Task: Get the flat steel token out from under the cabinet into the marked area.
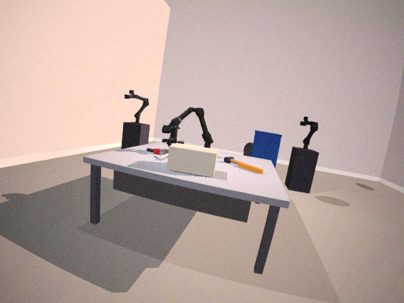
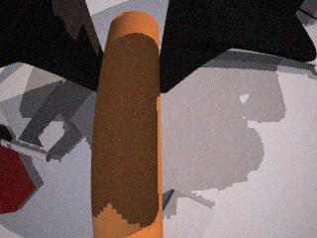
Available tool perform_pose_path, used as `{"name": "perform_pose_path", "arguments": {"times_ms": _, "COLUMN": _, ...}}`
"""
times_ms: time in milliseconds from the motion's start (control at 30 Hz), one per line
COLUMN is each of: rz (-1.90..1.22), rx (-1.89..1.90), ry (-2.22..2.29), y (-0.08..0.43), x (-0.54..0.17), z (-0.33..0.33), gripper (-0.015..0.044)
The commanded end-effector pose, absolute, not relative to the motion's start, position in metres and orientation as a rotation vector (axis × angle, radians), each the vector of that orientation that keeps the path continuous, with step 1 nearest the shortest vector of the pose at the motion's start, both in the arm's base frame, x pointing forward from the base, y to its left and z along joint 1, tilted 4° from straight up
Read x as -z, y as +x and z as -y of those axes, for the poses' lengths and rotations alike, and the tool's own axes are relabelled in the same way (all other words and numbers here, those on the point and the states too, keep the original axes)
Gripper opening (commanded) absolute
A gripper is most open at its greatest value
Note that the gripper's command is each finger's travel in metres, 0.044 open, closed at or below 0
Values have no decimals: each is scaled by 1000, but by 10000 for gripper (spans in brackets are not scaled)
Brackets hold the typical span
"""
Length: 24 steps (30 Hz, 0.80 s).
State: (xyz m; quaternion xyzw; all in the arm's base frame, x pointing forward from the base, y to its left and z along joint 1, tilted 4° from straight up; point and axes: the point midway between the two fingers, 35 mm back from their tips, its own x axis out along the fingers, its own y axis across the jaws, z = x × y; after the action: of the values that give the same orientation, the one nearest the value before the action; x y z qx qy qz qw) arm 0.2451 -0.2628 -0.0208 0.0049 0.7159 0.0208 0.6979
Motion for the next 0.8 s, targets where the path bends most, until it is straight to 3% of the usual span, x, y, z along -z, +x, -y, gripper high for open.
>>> {"name": "perform_pose_path", "arguments": {"times_ms": 0, "rz": -1584, "rx": -70, "ry": -20, "y": 247, "x": 19, "z": 265, "gripper": 0}}
{"name": "perform_pose_path", "arguments": {"times_ms": 767, "rz": -1574, "rx": -215, "ry": -163, "y": 247, "x": 19, "z": 265, "gripper": 0}}
